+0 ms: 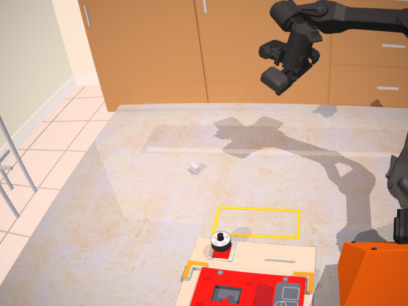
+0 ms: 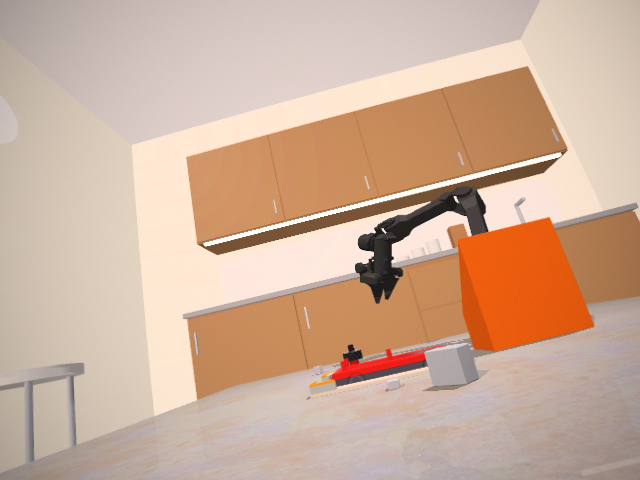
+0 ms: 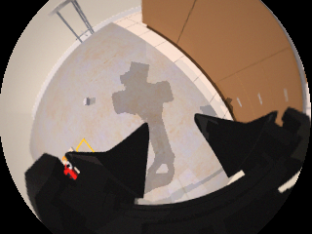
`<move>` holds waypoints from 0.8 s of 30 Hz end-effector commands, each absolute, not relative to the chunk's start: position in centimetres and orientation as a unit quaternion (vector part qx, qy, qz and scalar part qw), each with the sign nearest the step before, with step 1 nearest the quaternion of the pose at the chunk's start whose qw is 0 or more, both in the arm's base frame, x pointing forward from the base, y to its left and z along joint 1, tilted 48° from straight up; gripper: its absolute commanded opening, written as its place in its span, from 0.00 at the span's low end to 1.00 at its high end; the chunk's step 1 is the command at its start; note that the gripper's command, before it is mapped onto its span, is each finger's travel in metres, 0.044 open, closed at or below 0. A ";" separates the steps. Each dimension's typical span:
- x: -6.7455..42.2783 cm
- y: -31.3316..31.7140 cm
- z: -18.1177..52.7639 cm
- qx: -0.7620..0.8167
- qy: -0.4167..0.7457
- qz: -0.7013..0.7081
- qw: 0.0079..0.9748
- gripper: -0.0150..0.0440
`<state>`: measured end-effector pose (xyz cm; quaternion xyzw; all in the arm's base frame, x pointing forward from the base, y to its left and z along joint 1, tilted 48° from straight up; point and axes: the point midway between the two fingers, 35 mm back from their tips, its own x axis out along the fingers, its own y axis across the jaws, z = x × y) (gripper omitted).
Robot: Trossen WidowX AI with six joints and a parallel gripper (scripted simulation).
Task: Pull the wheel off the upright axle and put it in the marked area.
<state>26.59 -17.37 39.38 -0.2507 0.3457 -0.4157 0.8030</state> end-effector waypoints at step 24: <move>37.7 -2.3 18.7 -0.269 0.525 -0.252 0.767 0.76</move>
